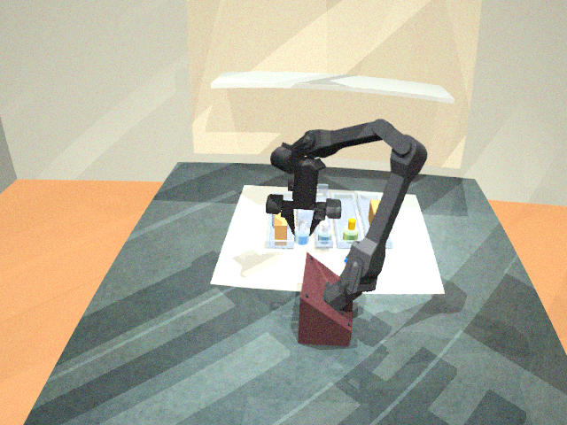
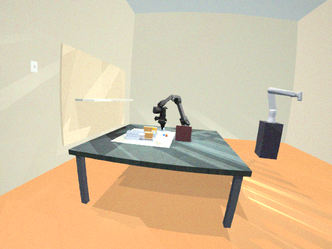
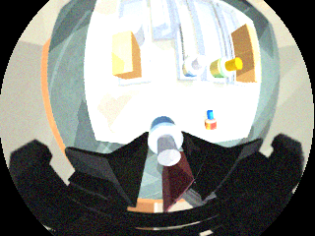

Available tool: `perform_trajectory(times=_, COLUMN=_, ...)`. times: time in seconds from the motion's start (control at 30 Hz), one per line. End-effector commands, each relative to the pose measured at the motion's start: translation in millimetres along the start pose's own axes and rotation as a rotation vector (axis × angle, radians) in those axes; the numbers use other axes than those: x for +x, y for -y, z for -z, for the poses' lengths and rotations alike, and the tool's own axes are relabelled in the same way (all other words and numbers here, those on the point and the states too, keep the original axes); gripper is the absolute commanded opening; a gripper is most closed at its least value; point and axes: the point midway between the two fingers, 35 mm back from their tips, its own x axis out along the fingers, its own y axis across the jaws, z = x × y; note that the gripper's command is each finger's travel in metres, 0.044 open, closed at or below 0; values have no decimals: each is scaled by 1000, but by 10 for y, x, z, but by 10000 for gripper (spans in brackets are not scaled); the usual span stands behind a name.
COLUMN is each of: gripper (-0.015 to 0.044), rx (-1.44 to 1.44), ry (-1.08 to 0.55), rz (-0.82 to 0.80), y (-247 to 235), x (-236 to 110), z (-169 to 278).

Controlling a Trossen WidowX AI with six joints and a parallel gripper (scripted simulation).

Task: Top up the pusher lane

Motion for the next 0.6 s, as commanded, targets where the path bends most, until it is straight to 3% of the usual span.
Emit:
perform_trajectory(times=0.0, gripper=0, rx=-8, ry=21, rz=-4, y=153, x=18, z=-200)
perform_trajectory(times=0.37, gripper=0, rx=-57, ry=34, rz=37, y=634, x=200, z=-588)
perform_trajectory(times=0.57, gripper=0, rx=-59, ry=34, rz=41, y=666, x=220, z=-609)
